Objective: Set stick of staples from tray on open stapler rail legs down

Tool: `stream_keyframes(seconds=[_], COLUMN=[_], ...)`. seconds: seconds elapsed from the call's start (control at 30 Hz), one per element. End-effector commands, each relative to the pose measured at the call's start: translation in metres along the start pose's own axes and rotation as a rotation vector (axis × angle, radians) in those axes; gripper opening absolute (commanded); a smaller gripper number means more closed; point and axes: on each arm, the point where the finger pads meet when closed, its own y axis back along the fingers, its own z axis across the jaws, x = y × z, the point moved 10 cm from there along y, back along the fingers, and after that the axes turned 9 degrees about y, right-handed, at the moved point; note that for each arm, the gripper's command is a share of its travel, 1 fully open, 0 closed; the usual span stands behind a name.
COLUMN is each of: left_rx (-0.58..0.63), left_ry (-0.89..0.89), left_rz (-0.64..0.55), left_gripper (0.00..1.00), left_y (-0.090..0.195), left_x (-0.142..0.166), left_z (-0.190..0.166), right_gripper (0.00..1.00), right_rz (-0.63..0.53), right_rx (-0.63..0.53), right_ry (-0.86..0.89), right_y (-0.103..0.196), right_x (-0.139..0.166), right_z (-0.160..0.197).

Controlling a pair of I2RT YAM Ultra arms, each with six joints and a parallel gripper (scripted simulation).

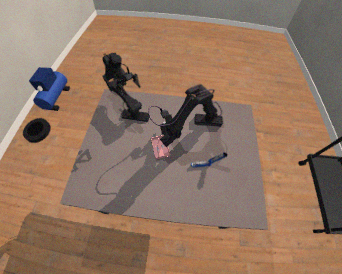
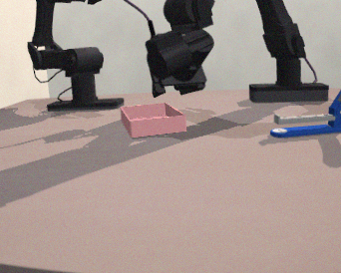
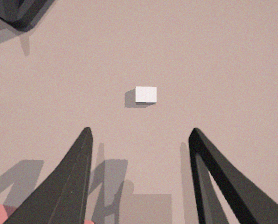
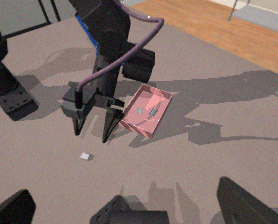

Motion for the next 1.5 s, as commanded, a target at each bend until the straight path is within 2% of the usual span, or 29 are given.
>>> stream_keyframes(seconds=[0.0,0.03,0.07,0.27,0.33,0.83,0.93,1.17,1.2,1.33,1.47], left_rx=[-0.049,-0.07,-0.089,-0.269,-0.269,-0.635,-0.649,-0.865,-0.853,-0.945,-0.954], left_ry=[0.013,0.024,0.048,0.195,0.195,0.478,0.525,0.65,0.682,0.7,0.712], left_rz=[-0.018,-0.019,-0.021,-0.011,-0.011,-0.02,-0.006,-0.025,0.008,-0.03,-0.022], left_gripper=[0.88,0.99,1.0,1.0,1.0,1.0,1.0,1.0,1.0,1.0,1.0], left_y=[0.001,0.001,0.001,0.006,0.006,0.002,0.001,-0.004,-0.007,-0.006,-0.008], left_x=[-0.008,-0.009,-0.01,-0.023,-0.023,-0.059,-0.059,-0.079,-0.077,-0.096,-0.1], left_z=[0.001,0.002,0.001,-0.015,-0.015,-0.068,-0.073,-0.091,-0.098,-0.1,-0.104], right_gripper=[1.0,1.0,1.0,1.0,1.0,1.0,1.0,1.0,1.0,1.0,1.0], right_rz=[-0.008,-0.008,-0.008,-0.008,-0.008,-0.008,-0.008,-0.008,-0.008,-0.008,-0.008], right_rx=[0.009,0.009,0.009,0.009,0.009,0.009,0.009,0.009,0.009,0.009,0.009], right_ry=[-0.003,-0.003,-0.003,-0.003,-0.003,-0.003,-0.003,-0.003,-0.003,-0.003,-0.003], right_y=[0.004,0.004,0.004,0.004,0.004,0.004,0.004,0.004,0.004,0.004,0.004], right_x=[-0.001,-0.001,-0.001,-0.001,-0.001,-0.001,-0.001,-0.001,-0.001,-0.001,-0.001], right_z=[0.0,0.0,0.0,0.0,0.0,0.0,0.0,0.0,0.0,0.0,0.0])
